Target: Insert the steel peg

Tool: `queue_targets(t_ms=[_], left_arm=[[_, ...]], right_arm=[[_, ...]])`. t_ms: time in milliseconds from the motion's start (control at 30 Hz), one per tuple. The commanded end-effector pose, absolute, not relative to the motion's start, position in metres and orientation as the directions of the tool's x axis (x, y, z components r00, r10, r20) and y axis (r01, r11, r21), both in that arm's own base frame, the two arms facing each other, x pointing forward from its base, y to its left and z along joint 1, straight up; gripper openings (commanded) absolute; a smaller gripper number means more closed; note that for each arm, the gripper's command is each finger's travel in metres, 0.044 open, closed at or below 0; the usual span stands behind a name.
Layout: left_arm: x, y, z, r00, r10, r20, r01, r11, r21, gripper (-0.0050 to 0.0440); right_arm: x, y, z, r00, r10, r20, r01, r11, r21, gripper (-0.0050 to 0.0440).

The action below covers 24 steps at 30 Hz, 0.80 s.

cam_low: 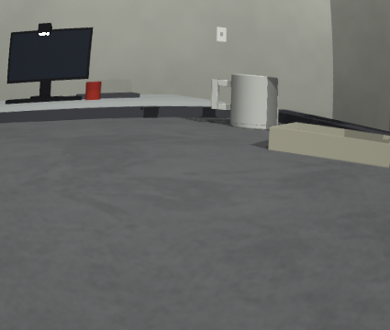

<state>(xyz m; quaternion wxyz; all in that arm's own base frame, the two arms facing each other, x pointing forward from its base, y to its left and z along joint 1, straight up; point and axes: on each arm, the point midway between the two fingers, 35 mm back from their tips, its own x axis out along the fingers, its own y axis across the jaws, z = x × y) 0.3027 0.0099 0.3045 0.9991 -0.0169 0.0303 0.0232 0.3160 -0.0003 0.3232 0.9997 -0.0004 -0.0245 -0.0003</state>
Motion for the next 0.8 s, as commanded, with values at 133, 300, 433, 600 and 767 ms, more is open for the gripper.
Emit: queue_targets(t_ms=[133,300,433,600,767], left_arm=[[0.3159,-0.0017,0.3288,0.998,-0.007,0.063,0.007,1.0,0.005,0.044],[0.3159,-0.0008,0.3289,0.998,-0.005,0.063,0.005,1.0,0.005,0.044],[0.3159,-0.0008,0.3289,0.998,-0.005,0.063,0.005,1.0,0.005,0.044],[0.3159,-0.0008,0.3289,0.998,-0.005,0.063,0.005,1.0,0.005,0.044],[0.3159,-0.0008,0.3289,0.998,-0.005,0.063,0.005,1.0,0.005,0.044]], right_arm=[[0.3142,0.0,0.3309,0.998,0.0,0.069,0.0,1.0,0.0,0.02],[0.3142,0.0,0.3309,0.998,0.0,0.069,0.0,1.0,0.0,0.02],[0.3142,0.0,0.3309,0.998,0.0,0.069,0.0,1.0,0.0,0.02],[0.3142,0.0,0.3309,0.998,0.0,0.069,0.0,1.0,0.0,0.02],[0.3142,0.0,0.3309,0.998,0.0,0.069,0.0,1.0,0.0,0.02]])
